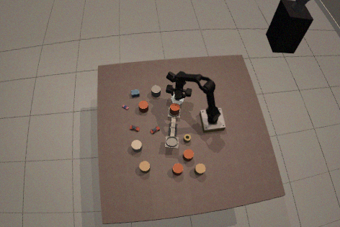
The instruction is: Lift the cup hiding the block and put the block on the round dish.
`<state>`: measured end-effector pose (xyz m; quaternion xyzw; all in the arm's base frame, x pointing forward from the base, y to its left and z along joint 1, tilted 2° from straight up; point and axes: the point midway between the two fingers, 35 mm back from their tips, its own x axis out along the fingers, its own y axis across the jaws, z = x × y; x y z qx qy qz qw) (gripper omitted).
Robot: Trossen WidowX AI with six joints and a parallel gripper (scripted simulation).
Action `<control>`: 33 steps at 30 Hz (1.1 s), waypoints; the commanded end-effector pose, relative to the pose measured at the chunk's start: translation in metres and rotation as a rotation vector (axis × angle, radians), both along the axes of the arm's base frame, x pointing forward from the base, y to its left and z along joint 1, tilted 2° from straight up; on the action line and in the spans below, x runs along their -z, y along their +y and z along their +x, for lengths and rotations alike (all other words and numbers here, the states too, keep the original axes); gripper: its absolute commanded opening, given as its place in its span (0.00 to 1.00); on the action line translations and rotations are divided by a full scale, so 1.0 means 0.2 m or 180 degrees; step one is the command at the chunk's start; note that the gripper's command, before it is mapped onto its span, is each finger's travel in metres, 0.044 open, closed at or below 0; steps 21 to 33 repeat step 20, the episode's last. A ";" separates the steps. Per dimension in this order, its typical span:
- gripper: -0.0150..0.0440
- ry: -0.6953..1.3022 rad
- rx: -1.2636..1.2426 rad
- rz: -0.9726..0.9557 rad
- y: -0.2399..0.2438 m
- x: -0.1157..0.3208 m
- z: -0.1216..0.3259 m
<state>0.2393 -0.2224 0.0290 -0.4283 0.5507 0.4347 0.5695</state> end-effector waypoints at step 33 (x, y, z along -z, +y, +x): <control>1.00 -0.0089 0.0001 -0.0085 -0.01 -0.36 0.00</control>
